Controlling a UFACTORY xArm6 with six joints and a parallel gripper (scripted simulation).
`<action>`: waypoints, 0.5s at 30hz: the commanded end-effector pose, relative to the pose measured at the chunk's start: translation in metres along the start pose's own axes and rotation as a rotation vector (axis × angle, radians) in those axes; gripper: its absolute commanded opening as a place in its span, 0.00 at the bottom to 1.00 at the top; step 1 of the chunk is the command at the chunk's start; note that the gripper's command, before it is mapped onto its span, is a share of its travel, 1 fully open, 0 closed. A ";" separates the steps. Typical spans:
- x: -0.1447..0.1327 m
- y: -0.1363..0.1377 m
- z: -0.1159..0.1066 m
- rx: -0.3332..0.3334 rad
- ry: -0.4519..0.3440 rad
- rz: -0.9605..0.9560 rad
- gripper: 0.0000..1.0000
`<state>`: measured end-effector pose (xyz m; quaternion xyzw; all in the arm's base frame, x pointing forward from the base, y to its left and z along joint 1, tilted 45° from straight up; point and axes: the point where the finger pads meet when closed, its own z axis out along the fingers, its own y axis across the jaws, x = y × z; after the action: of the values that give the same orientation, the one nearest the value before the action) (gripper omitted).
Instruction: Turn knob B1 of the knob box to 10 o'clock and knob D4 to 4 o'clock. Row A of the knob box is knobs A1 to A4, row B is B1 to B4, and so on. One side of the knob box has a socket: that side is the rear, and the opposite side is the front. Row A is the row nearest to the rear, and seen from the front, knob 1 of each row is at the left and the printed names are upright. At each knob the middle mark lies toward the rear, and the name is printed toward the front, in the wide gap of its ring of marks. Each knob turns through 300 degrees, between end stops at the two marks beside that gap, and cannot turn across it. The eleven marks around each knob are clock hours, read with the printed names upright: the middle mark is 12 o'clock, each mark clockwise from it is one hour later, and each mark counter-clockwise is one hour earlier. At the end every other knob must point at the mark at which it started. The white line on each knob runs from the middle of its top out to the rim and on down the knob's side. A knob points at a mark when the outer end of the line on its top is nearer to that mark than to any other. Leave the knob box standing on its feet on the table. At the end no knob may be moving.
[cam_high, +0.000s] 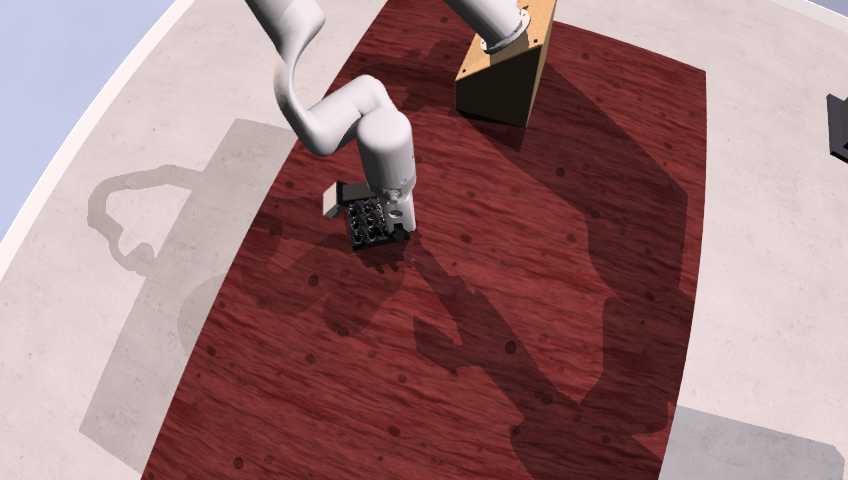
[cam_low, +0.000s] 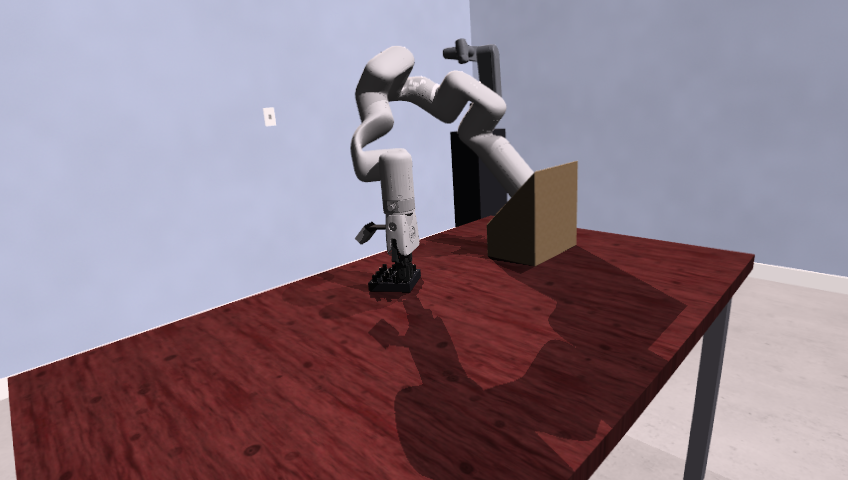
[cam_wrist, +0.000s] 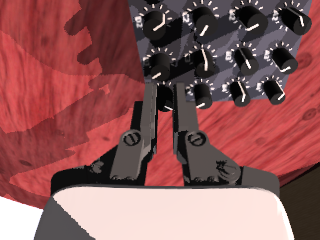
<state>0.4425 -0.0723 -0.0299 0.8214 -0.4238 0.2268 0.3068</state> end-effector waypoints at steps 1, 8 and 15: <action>0.001 -0.001 -0.001 0.003 0.001 0.033 0.08; 0.001 -0.001 -0.001 0.003 0.001 0.126 0.08; 0.001 -0.001 -0.001 0.003 0.001 0.217 0.08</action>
<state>0.4425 -0.0723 -0.0298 0.7825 -0.4923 0.2515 0.2865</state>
